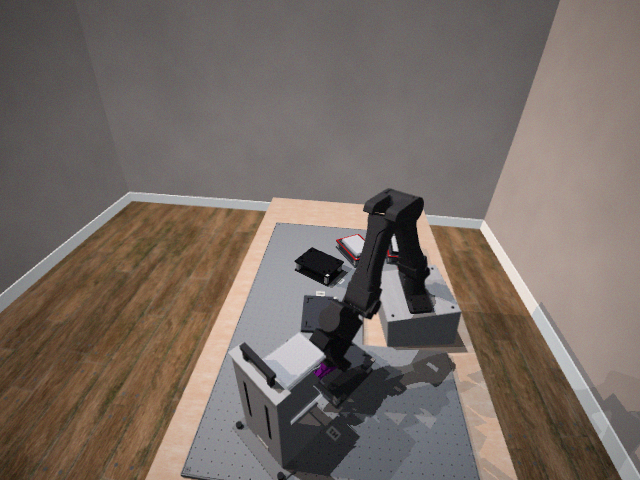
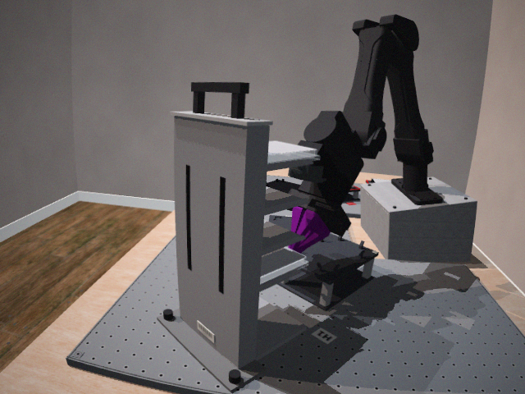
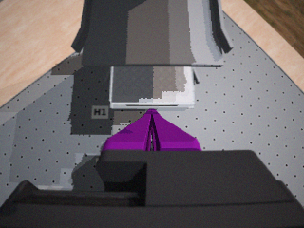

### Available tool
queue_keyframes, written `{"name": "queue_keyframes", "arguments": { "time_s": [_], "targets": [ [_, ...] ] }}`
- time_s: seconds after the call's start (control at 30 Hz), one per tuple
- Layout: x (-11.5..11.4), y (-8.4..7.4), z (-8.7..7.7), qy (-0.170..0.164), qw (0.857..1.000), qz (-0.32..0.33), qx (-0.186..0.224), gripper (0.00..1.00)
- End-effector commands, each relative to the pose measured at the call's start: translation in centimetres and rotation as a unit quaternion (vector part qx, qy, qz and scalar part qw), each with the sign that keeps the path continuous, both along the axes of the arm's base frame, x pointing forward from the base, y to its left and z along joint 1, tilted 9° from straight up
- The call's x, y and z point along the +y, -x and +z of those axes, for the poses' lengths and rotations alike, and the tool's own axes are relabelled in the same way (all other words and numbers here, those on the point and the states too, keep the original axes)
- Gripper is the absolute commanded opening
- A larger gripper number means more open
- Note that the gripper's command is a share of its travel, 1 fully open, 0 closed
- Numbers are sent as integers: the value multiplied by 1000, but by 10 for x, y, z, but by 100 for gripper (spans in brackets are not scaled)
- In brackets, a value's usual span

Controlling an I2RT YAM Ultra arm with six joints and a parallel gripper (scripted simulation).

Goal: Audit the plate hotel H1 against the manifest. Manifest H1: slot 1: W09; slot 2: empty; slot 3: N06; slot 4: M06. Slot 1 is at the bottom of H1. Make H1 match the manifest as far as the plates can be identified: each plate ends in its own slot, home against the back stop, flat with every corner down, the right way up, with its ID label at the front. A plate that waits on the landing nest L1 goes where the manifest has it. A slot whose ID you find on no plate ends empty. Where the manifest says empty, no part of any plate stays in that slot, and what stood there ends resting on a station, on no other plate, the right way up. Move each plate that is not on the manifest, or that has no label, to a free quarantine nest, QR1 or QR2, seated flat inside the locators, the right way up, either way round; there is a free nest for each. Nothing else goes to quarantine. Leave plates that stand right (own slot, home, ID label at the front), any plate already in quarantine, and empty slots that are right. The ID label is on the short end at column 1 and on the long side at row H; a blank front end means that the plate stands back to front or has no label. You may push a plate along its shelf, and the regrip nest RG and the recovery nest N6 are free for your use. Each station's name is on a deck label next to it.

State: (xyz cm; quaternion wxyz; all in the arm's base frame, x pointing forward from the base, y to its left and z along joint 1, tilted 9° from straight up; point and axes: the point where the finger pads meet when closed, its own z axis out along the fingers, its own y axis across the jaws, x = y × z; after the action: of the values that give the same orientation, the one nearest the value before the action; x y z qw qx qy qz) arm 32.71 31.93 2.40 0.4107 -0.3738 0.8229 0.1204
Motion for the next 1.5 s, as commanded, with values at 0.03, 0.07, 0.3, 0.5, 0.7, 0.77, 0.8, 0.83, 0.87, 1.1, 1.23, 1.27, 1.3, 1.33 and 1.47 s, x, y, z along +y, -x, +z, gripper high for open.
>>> {"name": "queue_keyframes", "arguments": {
  "time_s": [0.03,0.07,0.3,0.5,0.7,0.77,0.8,0.83,0.87,1.1,1.23,1.27,1.3,1.33,1.47],
  "targets": [
    [8,-7,12,-14,1000,0,-13,0],
    [8,-7,12,-14,1000,0,-13,0],
    [8,-7,13,-14,1000,0,-13,0],
    [8,-7,13,-14,1000,0,-13,0],
    [8,-7,13,-14,1000,0,-13,0],
    [8,-7,13,-14,1000,0,-13,0],
    [8,-7,13,-14,1000,0,-13,0],
    [8,-7,13,-14,1000,0,-13,0],
    [8,-7,13,-14,1000,0,-13,0],
    [8,-7,13,-14,1000,0,-13,0],
    [6,-4,12,-14,1000,0,-13,0],
    [4,-3,12,-14,1000,0,-13,0],
    [3,-2,12,-14,1000,0,-13,0],
    [2,-1,12,-14,1000,0,-13,0],
    [-1,1,11,-14,1000,0,-13,0]
  ]
}}
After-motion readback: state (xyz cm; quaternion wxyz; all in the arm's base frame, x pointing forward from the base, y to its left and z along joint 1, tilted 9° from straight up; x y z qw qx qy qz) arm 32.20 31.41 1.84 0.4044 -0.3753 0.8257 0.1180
